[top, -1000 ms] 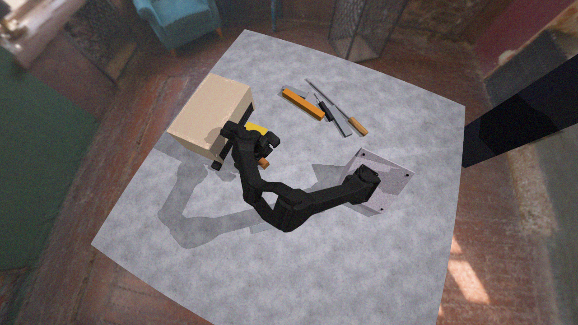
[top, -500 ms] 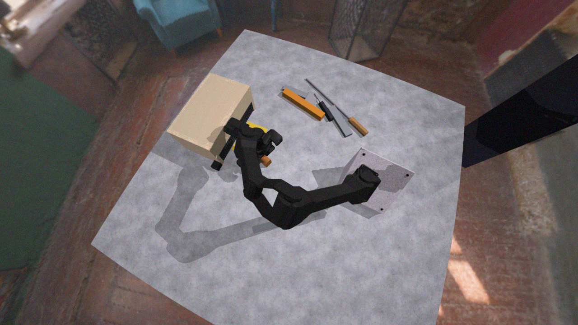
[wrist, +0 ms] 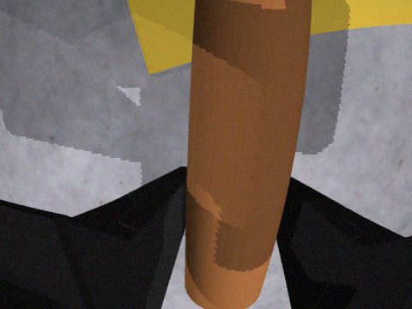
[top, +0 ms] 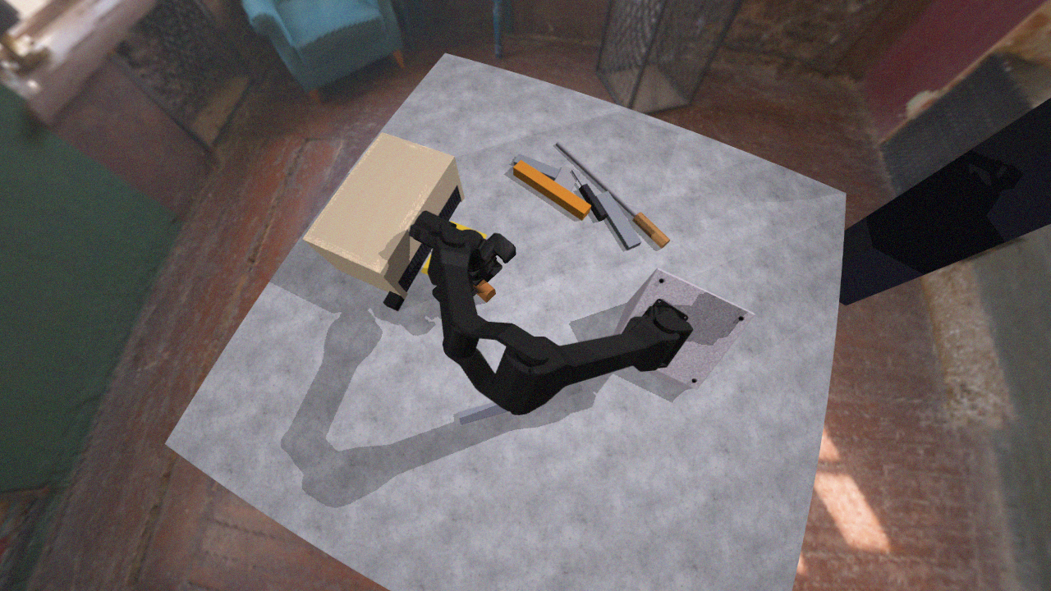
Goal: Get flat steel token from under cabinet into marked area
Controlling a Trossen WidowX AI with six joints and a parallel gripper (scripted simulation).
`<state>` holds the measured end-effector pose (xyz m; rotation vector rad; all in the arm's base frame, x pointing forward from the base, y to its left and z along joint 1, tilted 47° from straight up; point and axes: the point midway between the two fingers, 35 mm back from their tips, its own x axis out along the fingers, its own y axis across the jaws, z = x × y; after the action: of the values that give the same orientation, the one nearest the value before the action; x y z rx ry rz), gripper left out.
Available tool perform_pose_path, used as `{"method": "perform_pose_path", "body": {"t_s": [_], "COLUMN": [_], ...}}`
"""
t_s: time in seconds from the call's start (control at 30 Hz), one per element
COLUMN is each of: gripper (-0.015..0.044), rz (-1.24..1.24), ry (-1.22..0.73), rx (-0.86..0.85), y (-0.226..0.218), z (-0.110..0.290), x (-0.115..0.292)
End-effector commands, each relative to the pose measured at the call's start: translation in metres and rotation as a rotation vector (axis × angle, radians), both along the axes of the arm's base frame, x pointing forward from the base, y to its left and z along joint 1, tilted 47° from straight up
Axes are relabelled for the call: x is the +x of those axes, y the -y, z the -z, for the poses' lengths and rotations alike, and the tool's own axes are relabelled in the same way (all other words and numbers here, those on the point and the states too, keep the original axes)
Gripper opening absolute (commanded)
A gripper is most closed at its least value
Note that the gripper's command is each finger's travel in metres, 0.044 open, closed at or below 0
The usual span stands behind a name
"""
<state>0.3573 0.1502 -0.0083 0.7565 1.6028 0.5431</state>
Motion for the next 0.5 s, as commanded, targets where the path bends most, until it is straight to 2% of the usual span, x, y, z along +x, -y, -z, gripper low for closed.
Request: {"method": "perform_pose_path", "body": {"t_s": [0.0, 0.47], "gripper": [0.0, 0.0], "rz": [0.002, 0.002], "ry": [-0.008, -0.008], "rx": [-0.007, -0.007], "y": [0.002, 0.0], "z": [0.004, 0.0], "x": [-0.002, -0.014]}}
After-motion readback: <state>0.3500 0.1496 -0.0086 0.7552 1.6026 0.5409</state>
